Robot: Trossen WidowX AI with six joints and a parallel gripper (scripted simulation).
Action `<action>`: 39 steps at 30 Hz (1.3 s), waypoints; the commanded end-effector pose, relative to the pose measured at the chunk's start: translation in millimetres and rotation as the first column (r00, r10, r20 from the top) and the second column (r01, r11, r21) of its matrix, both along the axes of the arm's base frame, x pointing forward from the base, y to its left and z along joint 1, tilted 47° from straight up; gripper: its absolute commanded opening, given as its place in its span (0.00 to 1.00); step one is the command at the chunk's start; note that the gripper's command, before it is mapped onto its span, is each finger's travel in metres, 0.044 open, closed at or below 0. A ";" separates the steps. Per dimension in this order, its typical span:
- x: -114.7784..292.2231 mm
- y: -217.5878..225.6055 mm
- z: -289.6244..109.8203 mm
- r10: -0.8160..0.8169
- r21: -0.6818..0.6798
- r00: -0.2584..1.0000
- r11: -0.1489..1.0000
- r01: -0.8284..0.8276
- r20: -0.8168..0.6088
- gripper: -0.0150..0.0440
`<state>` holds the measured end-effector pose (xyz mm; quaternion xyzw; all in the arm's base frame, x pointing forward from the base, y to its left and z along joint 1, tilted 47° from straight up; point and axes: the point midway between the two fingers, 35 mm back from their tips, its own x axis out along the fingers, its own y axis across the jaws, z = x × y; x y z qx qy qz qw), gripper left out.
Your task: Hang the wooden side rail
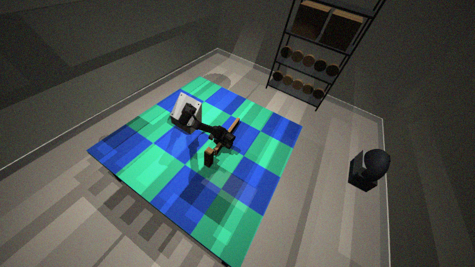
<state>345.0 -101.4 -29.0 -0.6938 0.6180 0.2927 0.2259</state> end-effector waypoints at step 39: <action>2.9 -1.5 7.9 0.009 0.000 1.000 1.000 -0.009 0.007 0.25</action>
